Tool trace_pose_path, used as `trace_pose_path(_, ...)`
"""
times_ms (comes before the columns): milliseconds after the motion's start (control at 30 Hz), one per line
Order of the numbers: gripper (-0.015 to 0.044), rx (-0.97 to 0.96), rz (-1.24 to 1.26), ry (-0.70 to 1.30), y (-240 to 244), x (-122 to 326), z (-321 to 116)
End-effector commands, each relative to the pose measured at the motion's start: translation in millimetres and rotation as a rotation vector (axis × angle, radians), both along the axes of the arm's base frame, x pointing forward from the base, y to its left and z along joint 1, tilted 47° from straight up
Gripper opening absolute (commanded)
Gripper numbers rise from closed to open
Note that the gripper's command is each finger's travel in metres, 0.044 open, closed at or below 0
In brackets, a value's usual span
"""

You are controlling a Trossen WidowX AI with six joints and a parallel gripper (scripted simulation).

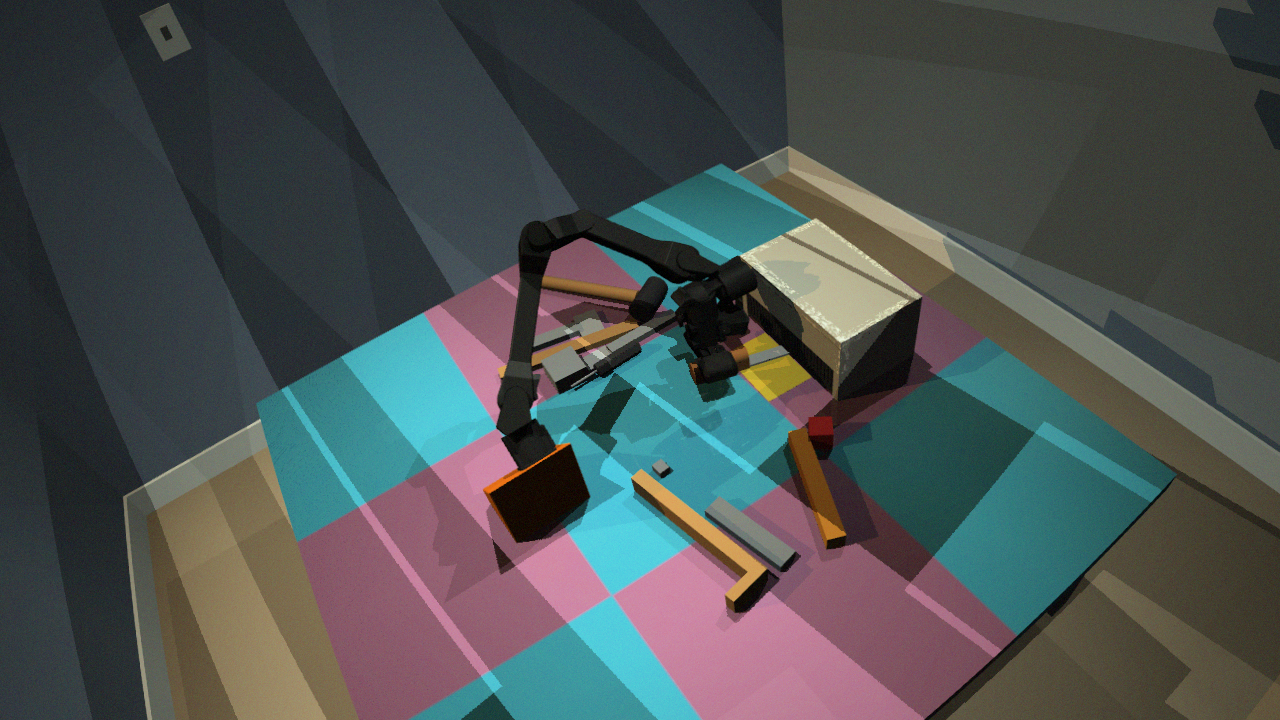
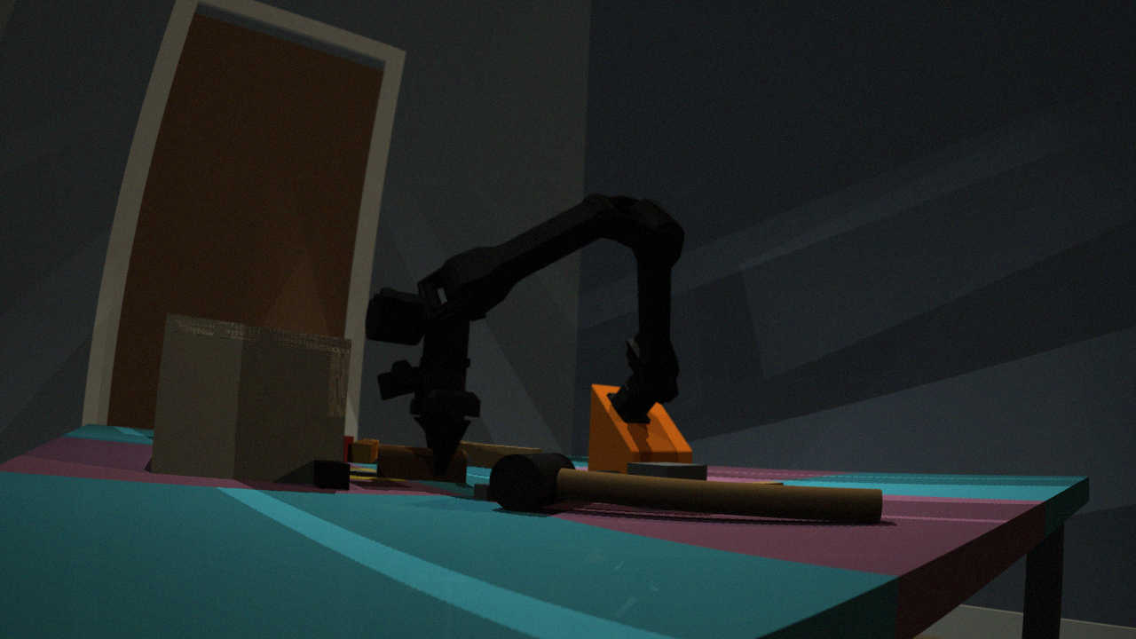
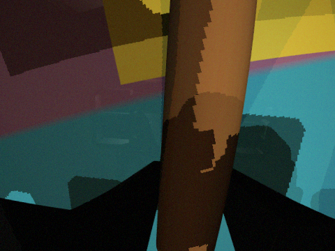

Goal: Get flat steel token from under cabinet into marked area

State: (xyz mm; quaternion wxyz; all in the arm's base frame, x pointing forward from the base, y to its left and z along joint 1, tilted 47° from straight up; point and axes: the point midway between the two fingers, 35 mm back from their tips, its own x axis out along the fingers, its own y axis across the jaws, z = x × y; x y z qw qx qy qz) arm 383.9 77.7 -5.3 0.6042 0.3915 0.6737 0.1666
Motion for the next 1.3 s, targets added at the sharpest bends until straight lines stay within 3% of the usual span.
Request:
trace_pose_path(0, 0.0, -0.004, -0.001, 0.007, 1.4, -5.4, -0.4)
trace_pose_path(1267, 0.0, -0.004, -0.001, 0.009, 11.7, -41.5, 8.6)
